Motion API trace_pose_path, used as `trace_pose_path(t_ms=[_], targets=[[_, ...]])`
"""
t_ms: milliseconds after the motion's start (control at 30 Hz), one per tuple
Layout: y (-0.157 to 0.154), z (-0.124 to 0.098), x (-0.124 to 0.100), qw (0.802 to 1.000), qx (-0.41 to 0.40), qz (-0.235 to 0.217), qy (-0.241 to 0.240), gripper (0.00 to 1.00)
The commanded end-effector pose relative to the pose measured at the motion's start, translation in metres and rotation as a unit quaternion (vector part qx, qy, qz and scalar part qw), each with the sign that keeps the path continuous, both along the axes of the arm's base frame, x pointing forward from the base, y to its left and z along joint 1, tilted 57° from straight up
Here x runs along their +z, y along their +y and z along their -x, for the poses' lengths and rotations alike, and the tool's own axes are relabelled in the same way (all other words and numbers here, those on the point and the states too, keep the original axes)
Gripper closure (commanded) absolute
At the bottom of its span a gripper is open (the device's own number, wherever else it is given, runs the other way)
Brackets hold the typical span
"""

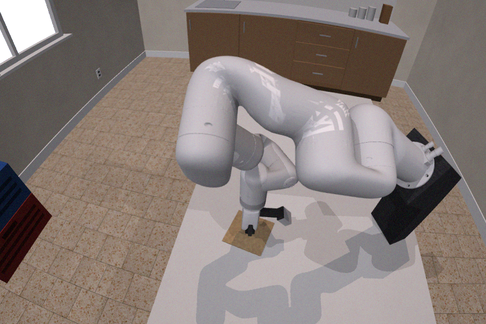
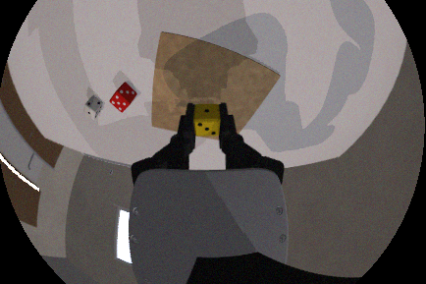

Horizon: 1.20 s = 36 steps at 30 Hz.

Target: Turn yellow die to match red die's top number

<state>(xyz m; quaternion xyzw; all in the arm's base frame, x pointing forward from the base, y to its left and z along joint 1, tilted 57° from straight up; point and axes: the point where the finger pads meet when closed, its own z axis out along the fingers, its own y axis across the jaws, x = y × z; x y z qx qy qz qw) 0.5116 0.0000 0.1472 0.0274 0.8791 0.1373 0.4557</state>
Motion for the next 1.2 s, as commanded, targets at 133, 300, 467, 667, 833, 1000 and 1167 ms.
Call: trace_pose_path(t_ms=[133,300,467,667,833,1000,1167], targets=[[0.0026,-0.0146,-0.0073,1.000,-0.002,0.000,-0.003,0.79],[0.0027,-0.0147,-0.0074,1.000,-0.002,0.000,-0.003,0.79],[0.0027,-0.0147,-0.0074,1.000,-0.002,0.000,-0.003,0.79],[0.0027,-0.0147,-0.0074,1.000,-0.002,0.000,-0.003,0.79],[0.0027,-0.0147,-0.0074,1.000,-0.002,0.000,-0.003,0.79],[0.0027,-0.0147,-0.0074,1.000,-0.002,0.000,-0.003,0.79],[0.0027,-0.0147,-0.0074,1.000,-0.002,0.000,-0.003,0.79]])
